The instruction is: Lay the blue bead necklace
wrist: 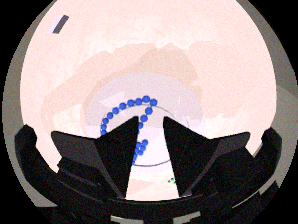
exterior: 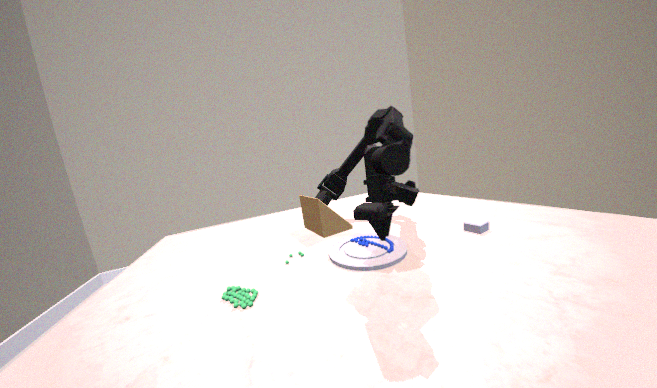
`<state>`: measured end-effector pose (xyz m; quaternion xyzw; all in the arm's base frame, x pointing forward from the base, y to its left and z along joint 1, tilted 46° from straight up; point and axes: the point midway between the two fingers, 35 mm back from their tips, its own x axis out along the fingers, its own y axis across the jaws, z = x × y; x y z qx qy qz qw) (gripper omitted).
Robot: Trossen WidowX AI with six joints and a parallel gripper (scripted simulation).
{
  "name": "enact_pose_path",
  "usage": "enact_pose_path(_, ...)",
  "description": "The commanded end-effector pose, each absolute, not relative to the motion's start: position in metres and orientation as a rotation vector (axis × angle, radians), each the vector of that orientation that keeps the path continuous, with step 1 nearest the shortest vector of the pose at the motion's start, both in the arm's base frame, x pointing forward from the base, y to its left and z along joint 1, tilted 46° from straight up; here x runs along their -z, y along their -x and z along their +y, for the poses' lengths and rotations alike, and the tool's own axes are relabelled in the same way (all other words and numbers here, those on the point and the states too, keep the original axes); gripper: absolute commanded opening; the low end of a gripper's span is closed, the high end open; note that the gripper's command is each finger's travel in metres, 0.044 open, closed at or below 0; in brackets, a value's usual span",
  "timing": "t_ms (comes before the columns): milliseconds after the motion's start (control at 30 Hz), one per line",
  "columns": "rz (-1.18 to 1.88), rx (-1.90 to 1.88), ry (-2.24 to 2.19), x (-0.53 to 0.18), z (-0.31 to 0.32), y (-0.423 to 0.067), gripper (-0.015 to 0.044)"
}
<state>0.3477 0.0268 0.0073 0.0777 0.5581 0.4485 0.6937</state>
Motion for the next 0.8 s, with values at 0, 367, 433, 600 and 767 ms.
enact_pose_path(0,1.248,-1.003,-0.179,-0.004,0.031,-0.347,0.0120)
enact_pose_path(367,1.249,-1.006,-0.183,0.009,0.044,-0.346,0.0120)
enact_pose_path(433,1.249,-1.007,-0.184,0.011,0.047,-0.346,0.0120)
enact_pose_path(600,1.250,-1.009,-0.177,0.011,0.047,-0.346,0.0067)
enact_pose_path(767,1.250,-1.009,-0.177,0.011,0.047,-0.346,0.0000)
